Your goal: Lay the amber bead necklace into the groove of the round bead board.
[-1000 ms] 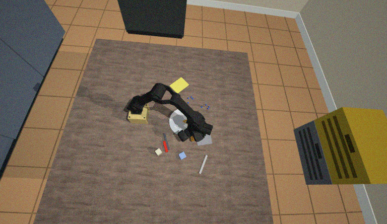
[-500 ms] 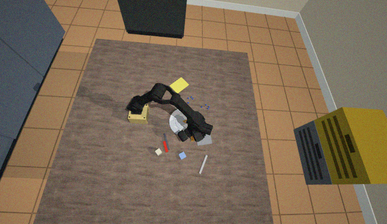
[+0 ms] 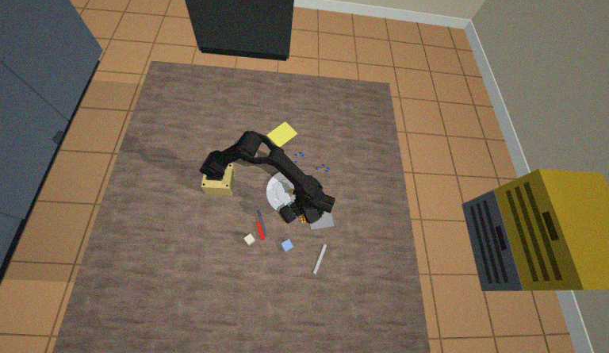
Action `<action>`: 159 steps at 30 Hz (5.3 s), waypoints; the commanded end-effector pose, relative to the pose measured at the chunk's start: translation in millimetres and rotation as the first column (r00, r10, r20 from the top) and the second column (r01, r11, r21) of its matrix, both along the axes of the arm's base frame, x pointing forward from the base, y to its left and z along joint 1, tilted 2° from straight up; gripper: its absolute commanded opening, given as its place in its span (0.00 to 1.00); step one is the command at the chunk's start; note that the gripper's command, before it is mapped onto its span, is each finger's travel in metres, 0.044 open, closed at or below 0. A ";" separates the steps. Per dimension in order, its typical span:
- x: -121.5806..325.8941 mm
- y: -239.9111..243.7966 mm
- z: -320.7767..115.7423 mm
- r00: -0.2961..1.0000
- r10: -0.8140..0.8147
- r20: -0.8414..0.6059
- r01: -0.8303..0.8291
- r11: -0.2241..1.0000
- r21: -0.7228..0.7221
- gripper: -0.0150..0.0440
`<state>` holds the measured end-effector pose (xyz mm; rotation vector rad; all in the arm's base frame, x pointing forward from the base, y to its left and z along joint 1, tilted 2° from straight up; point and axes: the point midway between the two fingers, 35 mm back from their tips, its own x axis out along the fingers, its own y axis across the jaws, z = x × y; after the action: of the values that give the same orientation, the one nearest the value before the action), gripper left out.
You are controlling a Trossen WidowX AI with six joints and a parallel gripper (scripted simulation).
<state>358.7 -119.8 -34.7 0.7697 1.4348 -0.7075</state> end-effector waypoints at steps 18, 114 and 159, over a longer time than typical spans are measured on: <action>-9.2 15.0 25.5 1.000 0.003 -0.006 -0.003 1.000 0.001 0.25; -11.1 4.2 34.9 0.133 0.991 0.010 -0.990 0.133 -0.044 0.68; -7.0 -4.7 0.8 -0.188 0.982 0.004 -0.981 -0.188 -0.055 0.68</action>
<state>354.5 -125.5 -26.5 -0.6189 1.4362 0.6406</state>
